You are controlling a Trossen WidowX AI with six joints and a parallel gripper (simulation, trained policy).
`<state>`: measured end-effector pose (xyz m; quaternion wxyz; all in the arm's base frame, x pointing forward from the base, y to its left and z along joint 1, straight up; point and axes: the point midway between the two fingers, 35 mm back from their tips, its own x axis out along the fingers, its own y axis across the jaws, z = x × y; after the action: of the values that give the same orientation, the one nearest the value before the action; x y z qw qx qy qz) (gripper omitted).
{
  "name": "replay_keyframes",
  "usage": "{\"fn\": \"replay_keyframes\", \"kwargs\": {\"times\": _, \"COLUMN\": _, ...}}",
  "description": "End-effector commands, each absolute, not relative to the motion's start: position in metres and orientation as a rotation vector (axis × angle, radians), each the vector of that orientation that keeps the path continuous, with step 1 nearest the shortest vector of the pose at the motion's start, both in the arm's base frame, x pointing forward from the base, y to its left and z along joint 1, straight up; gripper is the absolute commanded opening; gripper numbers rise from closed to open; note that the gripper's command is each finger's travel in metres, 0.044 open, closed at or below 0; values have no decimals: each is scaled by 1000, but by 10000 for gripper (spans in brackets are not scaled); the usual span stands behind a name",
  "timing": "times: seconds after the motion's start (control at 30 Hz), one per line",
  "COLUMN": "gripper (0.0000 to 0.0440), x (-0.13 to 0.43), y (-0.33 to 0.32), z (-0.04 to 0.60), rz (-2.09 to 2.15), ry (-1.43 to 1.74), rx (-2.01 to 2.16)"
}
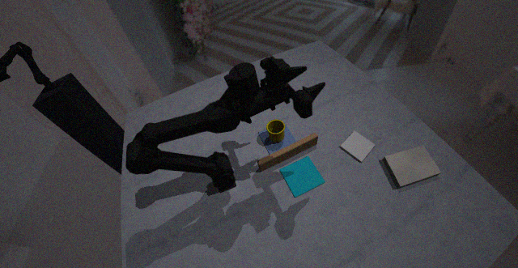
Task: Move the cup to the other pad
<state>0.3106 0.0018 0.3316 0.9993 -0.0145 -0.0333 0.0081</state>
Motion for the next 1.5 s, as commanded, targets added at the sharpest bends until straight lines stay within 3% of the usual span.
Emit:
{"fn": "replay_keyframes", "kwargs": {"times": 0.0, "gripper": 374, "x": 310, "y": 2, "z": 333, "rz": 17, "ry": -66, "rx": -27}}
{"fn": "replay_keyframes", "kwargs": {"times": 0.3, "gripper": 138, "x": 309, "y": 5, "z": 335, "rz": 22, "ry": -21, "rx": 9}}
{"fn": "replay_keyframes", "kwargs": {"times": 0.37, "gripper": 108, "x": 309, "y": 6, "z": 334, "rz": 23, "ry": -3, "rx": 24}}
{"fn": "replay_keyframes", "kwargs": {"times": 1.47, "gripper": 160, "x": 316, "y": 44, "z": 335, "rz": 55, "ry": 372, "rx": 431}}
